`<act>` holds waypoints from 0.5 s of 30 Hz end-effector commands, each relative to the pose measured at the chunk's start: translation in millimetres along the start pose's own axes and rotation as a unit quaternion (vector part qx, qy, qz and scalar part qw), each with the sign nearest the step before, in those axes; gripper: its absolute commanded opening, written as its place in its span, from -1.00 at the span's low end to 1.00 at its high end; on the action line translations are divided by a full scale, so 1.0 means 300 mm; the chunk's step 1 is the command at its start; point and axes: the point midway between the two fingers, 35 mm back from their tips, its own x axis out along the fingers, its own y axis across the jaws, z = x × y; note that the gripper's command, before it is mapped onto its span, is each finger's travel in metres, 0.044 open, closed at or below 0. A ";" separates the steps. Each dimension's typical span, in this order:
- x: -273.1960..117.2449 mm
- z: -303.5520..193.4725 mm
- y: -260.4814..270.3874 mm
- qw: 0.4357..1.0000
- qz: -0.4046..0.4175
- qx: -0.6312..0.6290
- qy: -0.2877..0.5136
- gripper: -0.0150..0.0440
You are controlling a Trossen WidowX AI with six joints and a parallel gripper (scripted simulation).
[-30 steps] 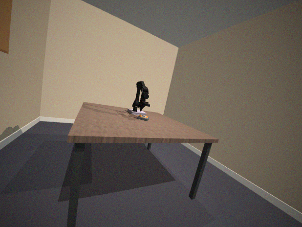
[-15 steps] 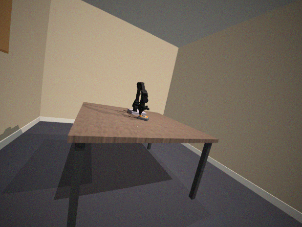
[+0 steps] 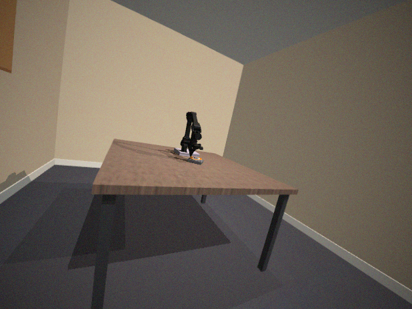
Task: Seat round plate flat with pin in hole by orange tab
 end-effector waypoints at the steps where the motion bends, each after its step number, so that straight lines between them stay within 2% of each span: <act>1: 0.008 -0.028 0.007 1.000 0.000 -0.001 0.004 -0.49; 15: 0.010 -0.069 0.033 1.000 0.001 -0.001 0.005 -0.49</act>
